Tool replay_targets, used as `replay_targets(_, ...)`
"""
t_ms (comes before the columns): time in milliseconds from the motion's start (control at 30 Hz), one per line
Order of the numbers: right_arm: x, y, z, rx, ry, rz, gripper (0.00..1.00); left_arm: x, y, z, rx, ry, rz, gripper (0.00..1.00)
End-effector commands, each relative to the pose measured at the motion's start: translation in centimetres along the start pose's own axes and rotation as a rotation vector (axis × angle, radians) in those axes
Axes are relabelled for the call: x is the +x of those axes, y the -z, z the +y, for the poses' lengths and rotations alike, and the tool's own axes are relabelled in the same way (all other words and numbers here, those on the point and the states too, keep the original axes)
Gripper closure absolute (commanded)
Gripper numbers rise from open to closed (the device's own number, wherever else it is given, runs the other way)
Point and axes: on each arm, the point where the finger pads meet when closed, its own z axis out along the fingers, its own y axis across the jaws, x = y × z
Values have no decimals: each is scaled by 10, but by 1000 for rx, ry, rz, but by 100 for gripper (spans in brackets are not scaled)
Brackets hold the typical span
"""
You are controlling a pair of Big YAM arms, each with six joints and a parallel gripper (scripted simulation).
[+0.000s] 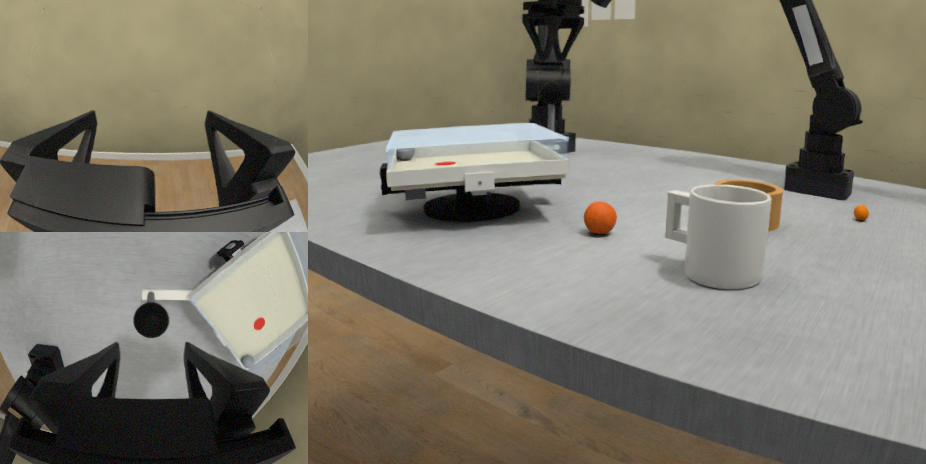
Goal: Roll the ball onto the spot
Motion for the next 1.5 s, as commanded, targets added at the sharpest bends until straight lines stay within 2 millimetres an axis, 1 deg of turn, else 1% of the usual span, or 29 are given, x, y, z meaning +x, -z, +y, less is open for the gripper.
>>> replay_targets(0, 3, -8, -3, -9, 5, 10, 43, -16, 5, 7, -9, -13, -39, 0)
replay_targets(500, 3, -9, -4, -6, 5, 7, 43, -16, 5, 7, -9, -13, -39, 0)
replay_targets(900, 4, -13, -4, -8, 3, 7, 43, -16, 5, 7, -9, -13, -39, 0)
replay_targets(1467, 7, -27, -4, -8, 3, 7, 43, -16, 5, 7, -9, -13, -39, 0)
